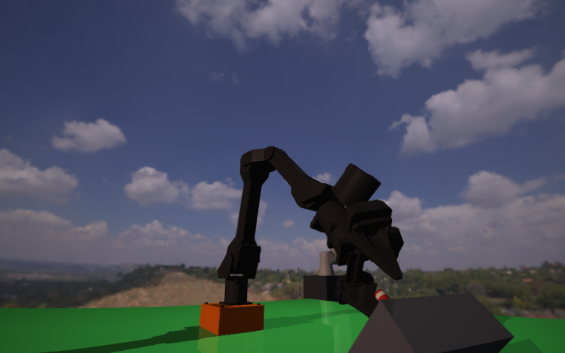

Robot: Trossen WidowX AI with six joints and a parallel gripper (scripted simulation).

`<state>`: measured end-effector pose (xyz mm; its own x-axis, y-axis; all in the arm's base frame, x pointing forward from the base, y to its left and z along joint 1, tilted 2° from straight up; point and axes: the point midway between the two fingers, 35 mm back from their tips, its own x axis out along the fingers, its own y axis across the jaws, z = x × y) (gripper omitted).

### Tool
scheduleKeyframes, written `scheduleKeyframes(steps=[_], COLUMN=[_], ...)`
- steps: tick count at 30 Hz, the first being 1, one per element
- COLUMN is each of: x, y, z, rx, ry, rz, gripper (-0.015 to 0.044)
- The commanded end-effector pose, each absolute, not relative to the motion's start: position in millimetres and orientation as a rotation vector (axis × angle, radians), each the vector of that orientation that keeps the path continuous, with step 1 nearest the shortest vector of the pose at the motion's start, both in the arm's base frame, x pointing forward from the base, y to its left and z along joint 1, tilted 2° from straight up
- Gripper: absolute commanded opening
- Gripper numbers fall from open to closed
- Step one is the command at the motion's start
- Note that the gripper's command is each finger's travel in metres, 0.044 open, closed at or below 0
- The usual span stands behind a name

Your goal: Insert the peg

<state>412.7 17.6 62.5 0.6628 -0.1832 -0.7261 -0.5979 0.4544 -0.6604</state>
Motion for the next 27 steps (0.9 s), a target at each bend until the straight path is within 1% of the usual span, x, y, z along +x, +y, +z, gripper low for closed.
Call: scheduleKeyframes(steps=[1,27], x=[410,388], y=[18,27], z=[69,95], rx=[-1.097,-1.096], ry=[0.838,0.839], rz=[0.289,0.294], gripper=[0.044,0.044])
